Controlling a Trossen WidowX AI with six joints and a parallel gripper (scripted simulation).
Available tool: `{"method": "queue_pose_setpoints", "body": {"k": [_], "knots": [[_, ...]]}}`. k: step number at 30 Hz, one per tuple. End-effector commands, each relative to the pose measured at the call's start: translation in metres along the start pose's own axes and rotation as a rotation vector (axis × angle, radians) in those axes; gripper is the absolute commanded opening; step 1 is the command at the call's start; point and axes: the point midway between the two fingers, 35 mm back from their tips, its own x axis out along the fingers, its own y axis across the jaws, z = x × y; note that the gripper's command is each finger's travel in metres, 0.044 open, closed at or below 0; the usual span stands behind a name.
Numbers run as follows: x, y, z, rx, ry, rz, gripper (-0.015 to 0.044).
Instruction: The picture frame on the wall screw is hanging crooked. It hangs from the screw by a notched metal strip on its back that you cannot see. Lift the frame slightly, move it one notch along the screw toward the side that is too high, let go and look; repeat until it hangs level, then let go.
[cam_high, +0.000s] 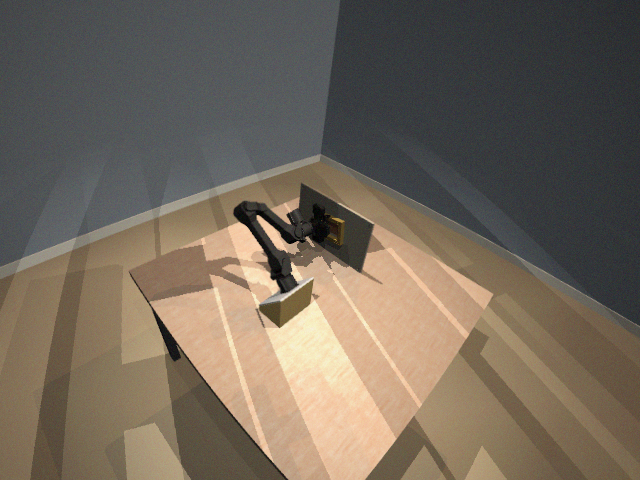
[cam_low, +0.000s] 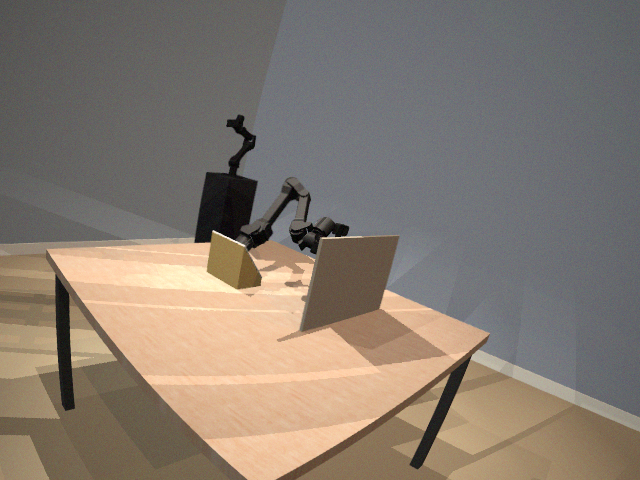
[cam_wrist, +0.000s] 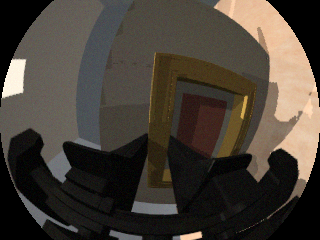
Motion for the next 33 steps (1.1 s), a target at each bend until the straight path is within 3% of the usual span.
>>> {"method": "queue_pose_setpoints", "body": {"k": [1, 33], "knots": [[0.0002, 0.0013, 0.0023, 0.0, -0.008, 0.01, 0.0], [0.0003, -0.0053, 0.0004, 0.005, -0.003, 0.002, 0.0]]}}
